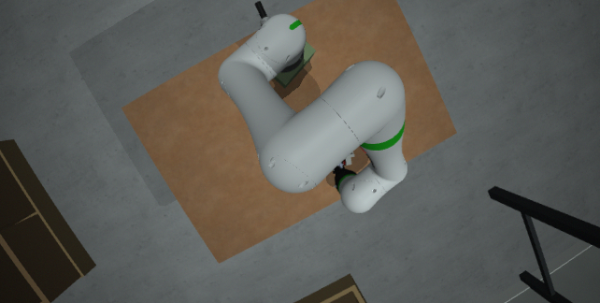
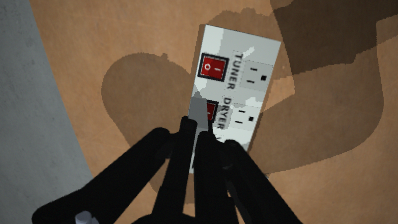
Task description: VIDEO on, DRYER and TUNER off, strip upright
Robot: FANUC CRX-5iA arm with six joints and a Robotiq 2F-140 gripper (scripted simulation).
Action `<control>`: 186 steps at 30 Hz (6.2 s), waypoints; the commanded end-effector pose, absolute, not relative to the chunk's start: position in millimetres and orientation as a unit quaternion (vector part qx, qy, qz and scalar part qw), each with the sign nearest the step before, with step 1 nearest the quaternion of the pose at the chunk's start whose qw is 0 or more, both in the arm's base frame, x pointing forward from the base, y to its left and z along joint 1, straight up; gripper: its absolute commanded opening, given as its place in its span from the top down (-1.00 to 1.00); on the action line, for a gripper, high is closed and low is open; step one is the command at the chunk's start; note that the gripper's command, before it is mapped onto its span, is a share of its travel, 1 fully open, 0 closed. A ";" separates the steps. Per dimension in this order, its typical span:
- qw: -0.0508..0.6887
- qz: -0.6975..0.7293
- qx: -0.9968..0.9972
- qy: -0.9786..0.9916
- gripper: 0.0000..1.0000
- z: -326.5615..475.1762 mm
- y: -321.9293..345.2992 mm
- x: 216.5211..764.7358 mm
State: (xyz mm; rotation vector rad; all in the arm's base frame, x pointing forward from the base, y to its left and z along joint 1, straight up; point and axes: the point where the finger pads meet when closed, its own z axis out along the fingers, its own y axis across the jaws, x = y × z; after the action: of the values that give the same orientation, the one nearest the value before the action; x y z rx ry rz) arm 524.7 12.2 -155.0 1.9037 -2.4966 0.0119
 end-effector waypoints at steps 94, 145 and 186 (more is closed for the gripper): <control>0.001 0.004 0.606 -0.795 1.00 -106.3 60.0 520.0; 0.001 0.004 0.606 -0.795 1.00 -147.3 60.7 522.1; 0.001 0.004 0.606 -0.795 1.00 -147.4 60.7 522.1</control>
State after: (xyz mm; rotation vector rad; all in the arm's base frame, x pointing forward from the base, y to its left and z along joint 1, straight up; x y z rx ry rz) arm 521.9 60.7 -147.5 1.9036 -2.4964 0.0119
